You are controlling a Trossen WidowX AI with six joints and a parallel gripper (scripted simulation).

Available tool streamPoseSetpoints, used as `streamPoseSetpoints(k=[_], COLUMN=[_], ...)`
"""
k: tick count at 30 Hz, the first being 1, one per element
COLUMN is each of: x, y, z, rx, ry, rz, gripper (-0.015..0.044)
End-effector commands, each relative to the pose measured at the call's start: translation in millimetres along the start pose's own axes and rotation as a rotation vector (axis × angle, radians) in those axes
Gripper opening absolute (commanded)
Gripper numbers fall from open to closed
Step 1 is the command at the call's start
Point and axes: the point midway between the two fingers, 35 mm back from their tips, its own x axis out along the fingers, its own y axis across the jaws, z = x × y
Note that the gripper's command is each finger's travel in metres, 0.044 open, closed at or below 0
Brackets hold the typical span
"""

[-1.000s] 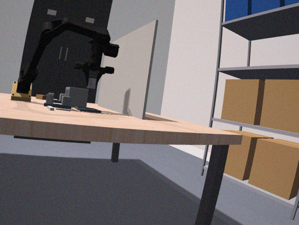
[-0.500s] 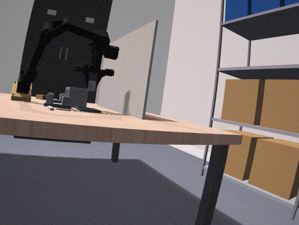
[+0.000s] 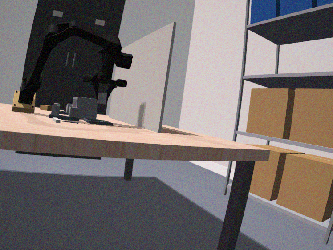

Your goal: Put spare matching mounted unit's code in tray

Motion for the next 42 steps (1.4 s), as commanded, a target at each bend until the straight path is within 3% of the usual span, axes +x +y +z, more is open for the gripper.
streamPoseSetpoints(k=[1, 42], x=[5.4, 35.7], y=[1.3, 1.7], z=[0.6, -0.4], rx=[-0.007, -0.007], ry=[0.001, 0.003], rz=[0.005, 0.004], gripper=[0.0, 0.0])
